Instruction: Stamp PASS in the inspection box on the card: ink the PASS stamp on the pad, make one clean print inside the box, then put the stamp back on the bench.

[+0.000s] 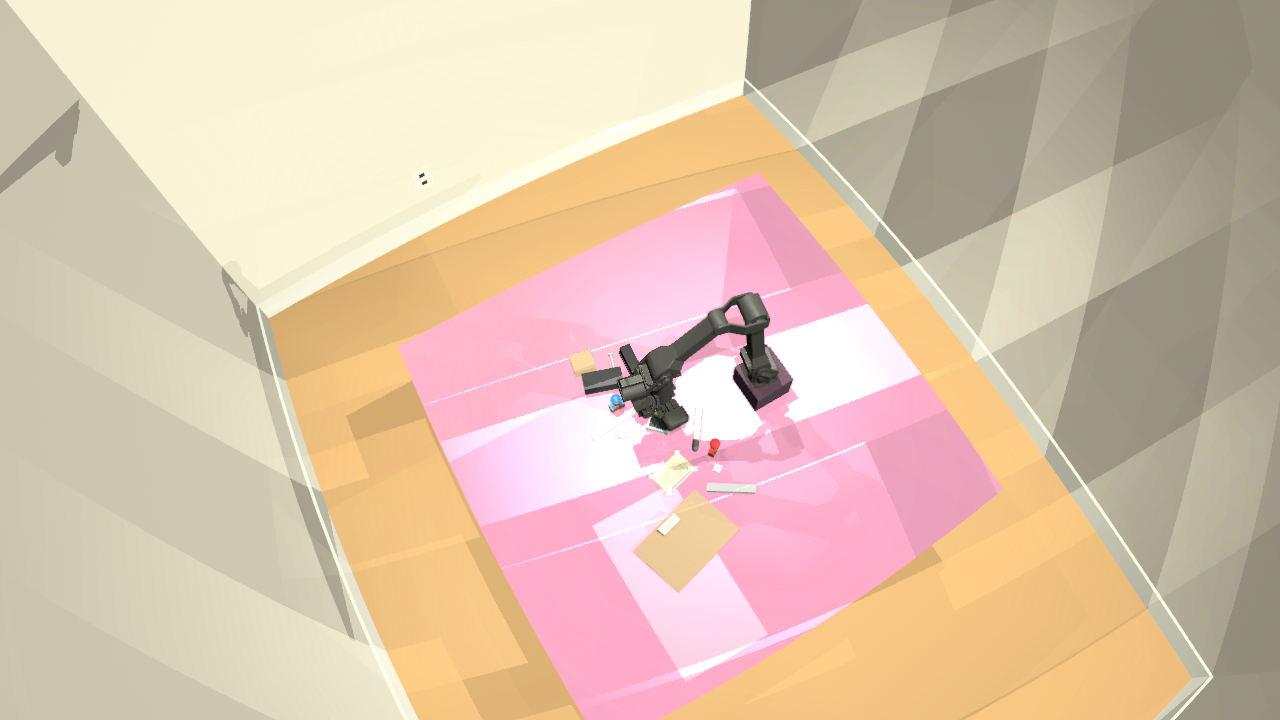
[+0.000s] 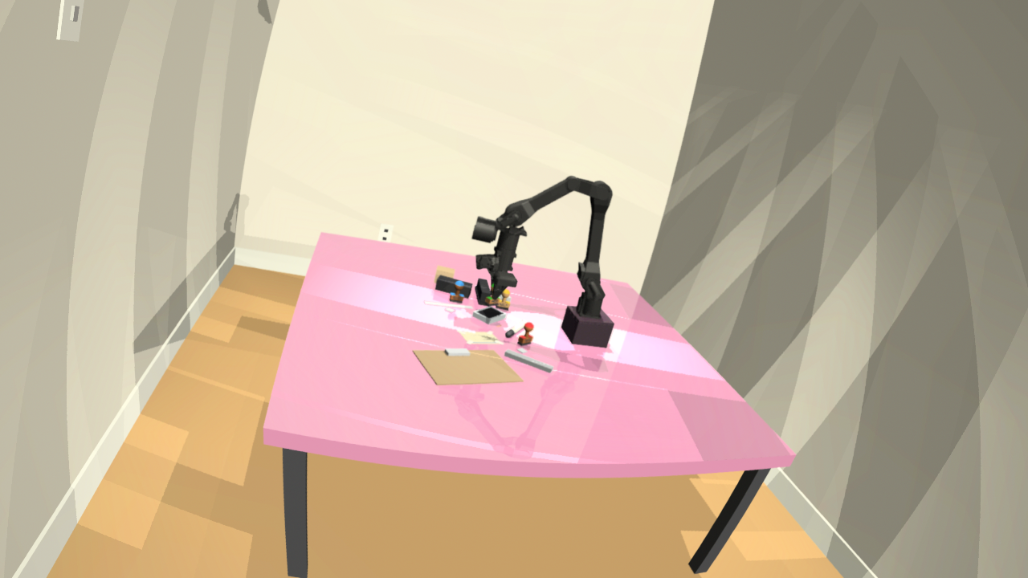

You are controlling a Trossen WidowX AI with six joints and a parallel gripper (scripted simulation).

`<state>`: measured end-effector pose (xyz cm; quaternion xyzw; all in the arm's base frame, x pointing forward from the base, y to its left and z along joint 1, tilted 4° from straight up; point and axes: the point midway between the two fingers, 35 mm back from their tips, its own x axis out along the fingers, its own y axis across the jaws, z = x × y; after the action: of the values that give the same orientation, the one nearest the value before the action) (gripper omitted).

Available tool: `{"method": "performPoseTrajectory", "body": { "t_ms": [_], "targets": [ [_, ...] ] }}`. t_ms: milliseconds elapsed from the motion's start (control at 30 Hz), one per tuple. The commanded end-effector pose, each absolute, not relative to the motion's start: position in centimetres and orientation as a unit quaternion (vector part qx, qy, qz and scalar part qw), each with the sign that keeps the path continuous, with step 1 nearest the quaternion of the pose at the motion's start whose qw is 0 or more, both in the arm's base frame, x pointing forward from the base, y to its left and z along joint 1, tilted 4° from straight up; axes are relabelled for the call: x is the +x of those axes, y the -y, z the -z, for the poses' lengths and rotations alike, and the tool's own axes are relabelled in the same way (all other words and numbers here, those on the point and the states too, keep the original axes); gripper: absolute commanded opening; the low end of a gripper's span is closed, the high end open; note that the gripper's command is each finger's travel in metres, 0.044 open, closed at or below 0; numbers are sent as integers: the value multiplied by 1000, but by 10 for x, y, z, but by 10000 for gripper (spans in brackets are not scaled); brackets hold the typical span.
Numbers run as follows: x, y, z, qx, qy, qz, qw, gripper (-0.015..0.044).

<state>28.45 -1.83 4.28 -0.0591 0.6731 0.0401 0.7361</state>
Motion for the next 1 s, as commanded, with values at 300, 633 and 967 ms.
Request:
{"method": "performPoseTrajectory", "body": {
  "t_ms": [300, 633, 967],
  "targets": [
    [285, 18, -34, -59, -673, -41, 736, 0],
    [285, 18, -27, -58, -673, -41, 736, 0],
    [285, 18, -21, -58, -673, -41, 736, 0]
  ]
}}
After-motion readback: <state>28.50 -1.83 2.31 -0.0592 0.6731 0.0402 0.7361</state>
